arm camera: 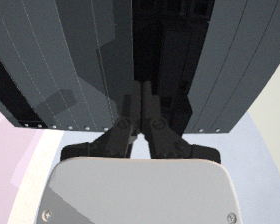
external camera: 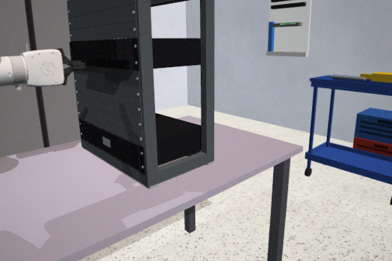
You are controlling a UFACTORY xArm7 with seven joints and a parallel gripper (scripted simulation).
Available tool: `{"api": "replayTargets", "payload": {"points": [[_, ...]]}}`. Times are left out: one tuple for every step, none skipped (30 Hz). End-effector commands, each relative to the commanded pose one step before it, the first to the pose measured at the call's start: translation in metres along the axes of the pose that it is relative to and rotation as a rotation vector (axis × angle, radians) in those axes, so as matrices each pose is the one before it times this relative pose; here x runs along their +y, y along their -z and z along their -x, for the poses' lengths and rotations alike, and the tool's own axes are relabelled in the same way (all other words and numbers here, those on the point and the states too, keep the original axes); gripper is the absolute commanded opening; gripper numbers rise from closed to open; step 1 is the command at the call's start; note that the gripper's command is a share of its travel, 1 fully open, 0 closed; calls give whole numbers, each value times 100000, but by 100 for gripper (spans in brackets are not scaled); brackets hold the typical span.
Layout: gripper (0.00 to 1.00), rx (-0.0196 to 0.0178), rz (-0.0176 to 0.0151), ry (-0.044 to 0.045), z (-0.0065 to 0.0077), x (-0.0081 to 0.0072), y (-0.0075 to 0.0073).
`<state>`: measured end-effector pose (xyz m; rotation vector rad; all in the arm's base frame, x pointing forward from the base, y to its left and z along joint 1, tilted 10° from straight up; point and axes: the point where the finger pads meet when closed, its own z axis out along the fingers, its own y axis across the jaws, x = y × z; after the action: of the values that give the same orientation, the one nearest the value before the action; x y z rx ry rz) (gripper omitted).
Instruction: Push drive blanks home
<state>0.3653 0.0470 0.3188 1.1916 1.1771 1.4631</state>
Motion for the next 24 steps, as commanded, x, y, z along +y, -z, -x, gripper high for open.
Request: {"api": "replayTargets", "payload": {"points": [[0,-205,-143,-178,160,421,2220],[0,1,0,3,-1,2,286],[0,-1,0,-3,1,-2,232],[0,1,0,3,-1,2,178],[0,0,0,0,0,0,0],[0,0,0,0,0,0,0],[0,0,0,0,0,0,129],[0,0,0,-1,0,-1,84],[0,0,0,-1,0,-1,46],[0,0,0,-1,0,0,18],[0,0,0,0,0,0,3],[0,1,0,0,0,23,6],[0,3,-1,0,3,134,38],[0,-3,1,0,11,287,84],[0,0,0,0,14,435,125],[0,2,-1,0,17,535,153],[0,0,0,0,18,556,160],[0,-1,0,0,16,487,141],[0,1,0,0,11,342,98],[0,-2,1,0,6,162,48],[0,-1,0,0,1,28,8],[0,0,0,0,0,0,0],[0,0,0,0,0,0,0],[0,0,0,0,0,0,-9]]}}
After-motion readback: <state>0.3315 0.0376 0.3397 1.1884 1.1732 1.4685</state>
